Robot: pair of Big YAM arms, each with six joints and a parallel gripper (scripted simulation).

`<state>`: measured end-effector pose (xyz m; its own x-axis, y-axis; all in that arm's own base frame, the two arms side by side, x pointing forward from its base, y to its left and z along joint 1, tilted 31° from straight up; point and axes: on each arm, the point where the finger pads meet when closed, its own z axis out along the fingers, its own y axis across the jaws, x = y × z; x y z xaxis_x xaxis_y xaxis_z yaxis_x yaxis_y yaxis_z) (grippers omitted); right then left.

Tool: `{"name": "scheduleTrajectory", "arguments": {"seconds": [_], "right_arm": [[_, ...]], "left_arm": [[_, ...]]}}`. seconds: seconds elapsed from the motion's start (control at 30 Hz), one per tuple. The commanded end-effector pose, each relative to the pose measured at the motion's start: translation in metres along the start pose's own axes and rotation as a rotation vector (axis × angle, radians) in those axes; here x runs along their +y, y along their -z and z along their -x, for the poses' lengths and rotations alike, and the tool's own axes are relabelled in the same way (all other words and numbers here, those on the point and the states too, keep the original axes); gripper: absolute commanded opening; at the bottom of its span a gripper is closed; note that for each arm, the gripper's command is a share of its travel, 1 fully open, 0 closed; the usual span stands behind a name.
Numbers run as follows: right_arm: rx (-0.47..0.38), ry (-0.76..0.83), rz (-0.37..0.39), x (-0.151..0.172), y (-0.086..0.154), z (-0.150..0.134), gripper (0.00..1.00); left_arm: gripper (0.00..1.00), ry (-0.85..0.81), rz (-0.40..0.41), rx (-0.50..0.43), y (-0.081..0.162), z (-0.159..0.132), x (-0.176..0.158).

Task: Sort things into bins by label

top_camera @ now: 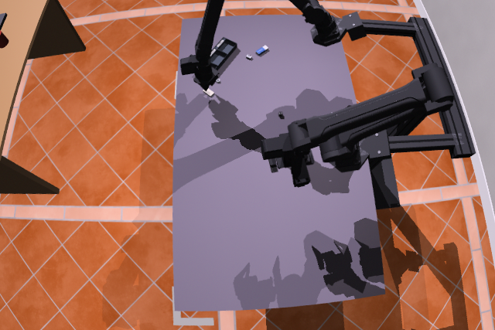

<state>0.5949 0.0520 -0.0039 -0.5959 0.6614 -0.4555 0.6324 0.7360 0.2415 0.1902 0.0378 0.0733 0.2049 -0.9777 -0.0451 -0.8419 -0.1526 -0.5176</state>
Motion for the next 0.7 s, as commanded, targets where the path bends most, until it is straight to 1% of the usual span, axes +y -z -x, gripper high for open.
{"name": "scheduleTrajectory", "arguments": {"seconds": [0.0,0.03,0.07,0.17,0.23,0.27,0.3,0.37,0.43,0.47,0.5,0.53,0.67], "right_arm": [[-0.011,0.002,0.008,0.004,-0.016,0.01,0.39],[-0.011,0.002,0.008,0.004,-0.016,0.01,0.39],[-0.008,0.013,0.014,0.01,-0.019,0.004,0.39],[-0.01,0.002,0.008,0.006,-0.032,0.012,0.39],[-0.002,0.004,-0.002,0.006,-0.032,0.012,0.39],[0.003,0.006,-0.007,0.006,-0.03,0.013,0.39],[-0.022,0.001,0.022,0.018,-0.013,0.025,0.39],[-0.022,0.005,0.026,0.022,-0.01,0.025,0.39],[0.004,0.013,-0.003,0.012,-0.028,0.011,0.39],[0.003,0.012,-0.001,0.012,-0.029,0.01,0.39],[0.009,0.014,-0.008,0.003,-0.029,0.001,0.39],[-0.001,0.011,0.004,0.006,-0.026,0.004,0.39],[-0.002,0.01,0.007,0.006,-0.025,0.003,0.39]], "left_arm": [[1.0,0.018,0.011,-0.002,0.0,0.001,0.004],[1.0,0.018,0.011,-0.002,0.0,0.001,0.004],[1.0,0.018,0.011,-0.002,0.0,0.001,0.004],[1.0,0.018,0.011,-0.002,0.0,0.001,0.004],[1.0,0.018,0.011,-0.002,0.0,0.001,0.004],[1.0,0.018,0.011,-0.002,0.0,0.001,0.004],[1.0,0.018,0.011,-0.002,0.0,0.001,0.004],[1.0,0.018,0.011,-0.002,0.0,0.001,0.004],[1.0,0.018,0.011,-0.002,0.0,0.001,0.004],[1.0,0.018,0.011,-0.002,0.0,0.001,0.004],[1.0,0.018,0.011,-0.002,0.0,0.001,0.004],[1.0,0.018,0.011,-0.002,0.0,0.001,0.004],[1.0,0.018,0.011,-0.002,0.0,0.001,0.004]]}}
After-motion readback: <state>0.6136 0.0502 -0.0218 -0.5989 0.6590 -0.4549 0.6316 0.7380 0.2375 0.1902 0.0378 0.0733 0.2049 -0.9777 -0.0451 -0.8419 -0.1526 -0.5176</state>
